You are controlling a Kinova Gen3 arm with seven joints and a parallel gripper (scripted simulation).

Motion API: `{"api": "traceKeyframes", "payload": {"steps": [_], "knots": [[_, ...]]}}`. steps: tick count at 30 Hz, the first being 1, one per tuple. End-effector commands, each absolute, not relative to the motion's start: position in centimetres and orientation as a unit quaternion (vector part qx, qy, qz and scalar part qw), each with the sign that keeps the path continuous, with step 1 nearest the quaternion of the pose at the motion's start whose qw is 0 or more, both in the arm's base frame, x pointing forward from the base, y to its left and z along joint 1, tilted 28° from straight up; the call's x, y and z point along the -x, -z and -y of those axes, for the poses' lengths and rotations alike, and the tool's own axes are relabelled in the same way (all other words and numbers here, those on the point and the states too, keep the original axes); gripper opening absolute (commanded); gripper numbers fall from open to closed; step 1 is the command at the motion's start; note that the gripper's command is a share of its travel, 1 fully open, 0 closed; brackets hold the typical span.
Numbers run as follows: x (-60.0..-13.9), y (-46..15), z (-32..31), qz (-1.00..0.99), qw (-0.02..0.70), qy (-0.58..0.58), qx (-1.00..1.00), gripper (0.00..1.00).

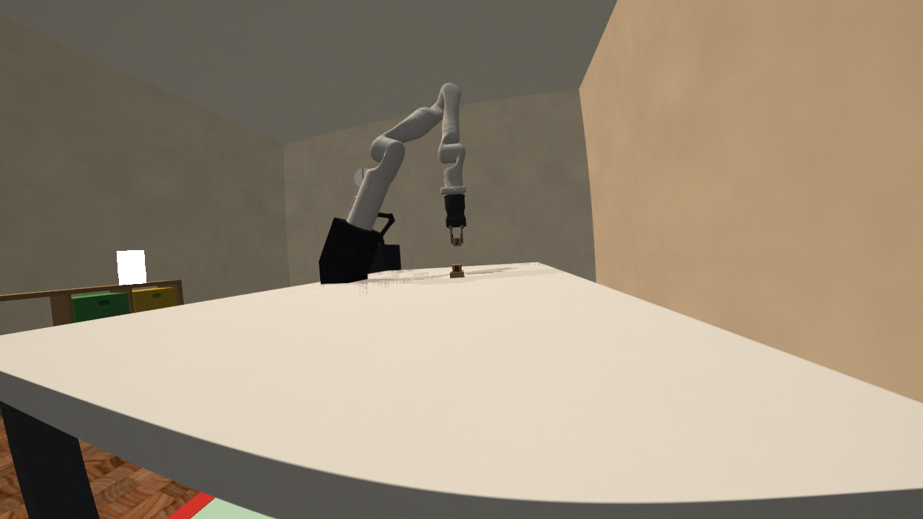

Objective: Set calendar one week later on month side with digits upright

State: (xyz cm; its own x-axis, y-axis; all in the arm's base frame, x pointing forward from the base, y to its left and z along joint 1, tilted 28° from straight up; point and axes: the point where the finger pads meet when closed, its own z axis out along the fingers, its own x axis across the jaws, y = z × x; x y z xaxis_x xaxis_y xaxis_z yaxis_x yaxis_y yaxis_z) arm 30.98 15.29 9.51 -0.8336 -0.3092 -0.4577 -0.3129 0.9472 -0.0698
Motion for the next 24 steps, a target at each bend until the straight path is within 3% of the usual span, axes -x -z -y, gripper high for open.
{"api": "traceKeyframes", "payload": {"steps": [1, 24], "knots": [[-31.0, -9.5, -15.3, -0.957, 0.238, -0.004, 0.162, 0.57], [-31.7, -8.1, -15.3, -0.96, 0.23, 0.006, 0.161, 0.57]]}}
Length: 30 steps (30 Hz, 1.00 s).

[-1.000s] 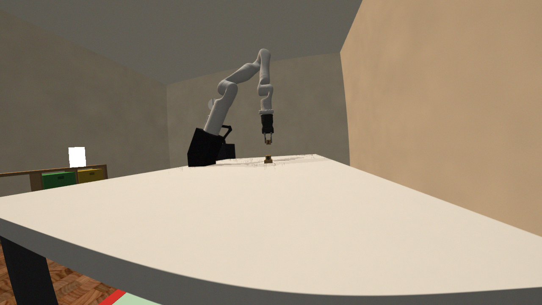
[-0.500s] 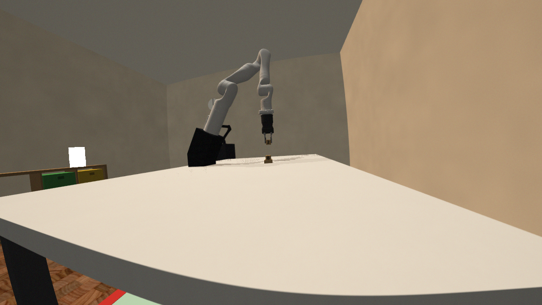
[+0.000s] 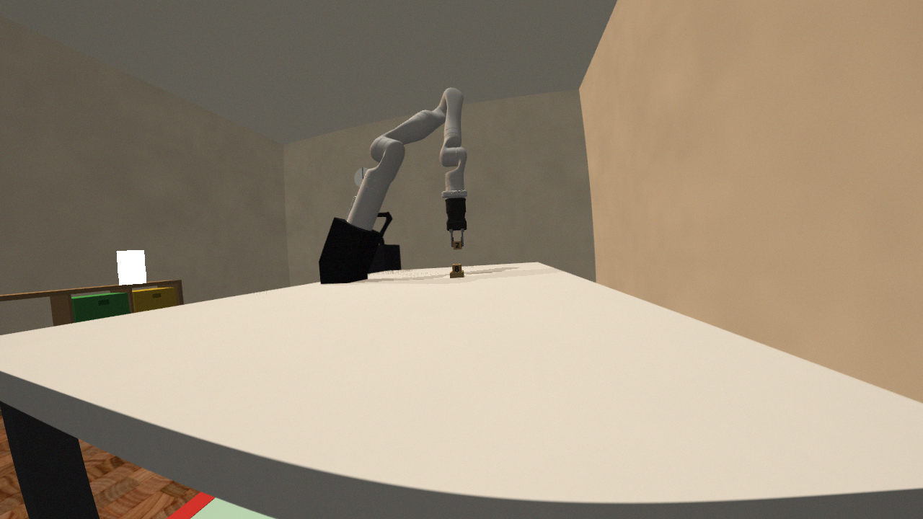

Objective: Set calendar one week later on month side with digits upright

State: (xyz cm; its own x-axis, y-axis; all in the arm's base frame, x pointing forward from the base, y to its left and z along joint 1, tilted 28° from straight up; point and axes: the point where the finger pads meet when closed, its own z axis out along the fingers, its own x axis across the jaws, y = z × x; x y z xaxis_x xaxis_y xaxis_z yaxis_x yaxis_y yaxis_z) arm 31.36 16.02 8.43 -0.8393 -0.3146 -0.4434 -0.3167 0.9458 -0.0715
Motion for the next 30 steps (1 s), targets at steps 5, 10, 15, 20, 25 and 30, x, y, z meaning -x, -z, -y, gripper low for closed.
{"api": "traceKeyframes", "payload": {"steps": [5, 10, 15, 20, 25, 30], "knots": [[-31.7, -8.0, -15.3, -0.959, 0.233, 0.004, 0.161, 0.57], [-31.8, -7.8, -15.4, -0.958, 0.238, -0.003, 0.162, 0.57], [-32.5, -6.6, -15.5, -0.957, 0.239, -0.004, 0.162, 0.57], [-33.4, -4.6, -15.7, -0.957, 0.239, -0.004, 0.162, 0.57], [-34.0, -3.5, -15.8, -0.957, 0.239, -0.004, 0.162, 0.57], [-34.8, -1.9, -15.9, -0.957, 0.239, -0.004, 0.162, 0.57]]}}
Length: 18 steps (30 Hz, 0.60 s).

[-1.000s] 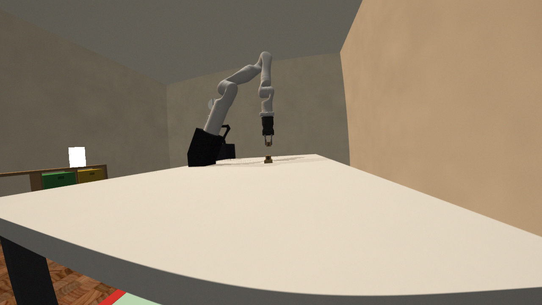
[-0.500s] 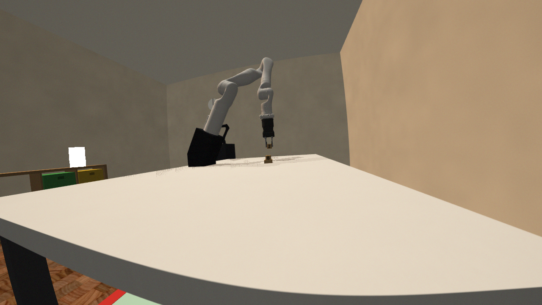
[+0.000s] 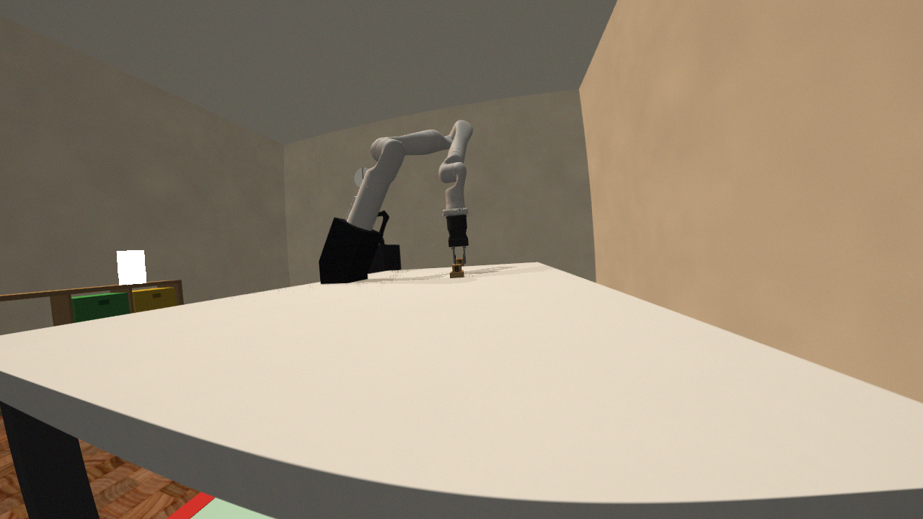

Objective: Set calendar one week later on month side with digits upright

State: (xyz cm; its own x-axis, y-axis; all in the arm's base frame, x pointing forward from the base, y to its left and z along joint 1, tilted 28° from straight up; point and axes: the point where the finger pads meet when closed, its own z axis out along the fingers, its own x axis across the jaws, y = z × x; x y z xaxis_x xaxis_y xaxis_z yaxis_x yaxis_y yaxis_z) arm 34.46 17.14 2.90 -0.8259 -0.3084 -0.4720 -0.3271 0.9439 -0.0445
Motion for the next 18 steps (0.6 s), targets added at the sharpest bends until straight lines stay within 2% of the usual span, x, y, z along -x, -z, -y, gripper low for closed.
{"api": "traceKeyframes", "payload": {"steps": [1, 18], "knots": [[-34.91, -1.69, -15.93, -0.957, 0.239, -0.004, 0.162, 0.57], [-35.37, -0.77, -16.01, -0.957, 0.239, -0.004, 0.162, 0.57]]}}
